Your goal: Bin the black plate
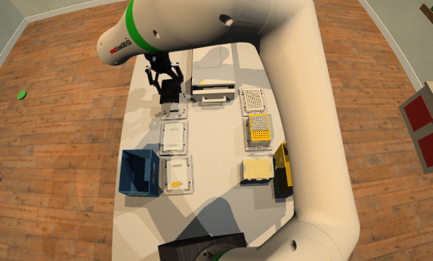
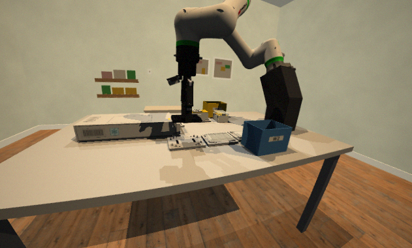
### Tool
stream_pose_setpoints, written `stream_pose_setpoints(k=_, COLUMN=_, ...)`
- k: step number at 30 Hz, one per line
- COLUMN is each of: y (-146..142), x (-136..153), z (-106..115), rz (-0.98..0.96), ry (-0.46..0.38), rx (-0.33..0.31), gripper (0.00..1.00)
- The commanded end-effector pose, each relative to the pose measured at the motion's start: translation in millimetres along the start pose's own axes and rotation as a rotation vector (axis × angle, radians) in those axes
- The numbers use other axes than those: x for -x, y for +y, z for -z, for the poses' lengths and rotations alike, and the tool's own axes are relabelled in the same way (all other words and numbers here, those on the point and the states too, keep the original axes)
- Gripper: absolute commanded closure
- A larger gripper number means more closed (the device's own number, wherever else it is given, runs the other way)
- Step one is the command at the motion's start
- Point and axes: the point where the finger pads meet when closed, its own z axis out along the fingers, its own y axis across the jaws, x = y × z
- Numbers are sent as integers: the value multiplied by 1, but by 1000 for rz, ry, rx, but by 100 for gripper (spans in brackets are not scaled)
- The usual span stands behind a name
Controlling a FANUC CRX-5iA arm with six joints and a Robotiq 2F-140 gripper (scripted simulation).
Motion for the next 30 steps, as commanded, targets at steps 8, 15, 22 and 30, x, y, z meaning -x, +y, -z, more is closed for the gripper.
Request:
stream_pose_setpoints(k=8, y=0, x=-1, z=12, rz=0, ry=2, rx=-1, gripper=90)
stream_pose_setpoints(k=15, y=0, x=-1, z=21, rz=0, ry=2, rx=-1, gripper=90)
stream_pose_setpoints(k=22, y=0, x=-1, z=22, rz=0, ry=2, rx=-1, gripper=90)
stream_pose_setpoints(k=30, y=15, x=10, z=22, rz=-11, ry=2, rx=-1, gripper=90)
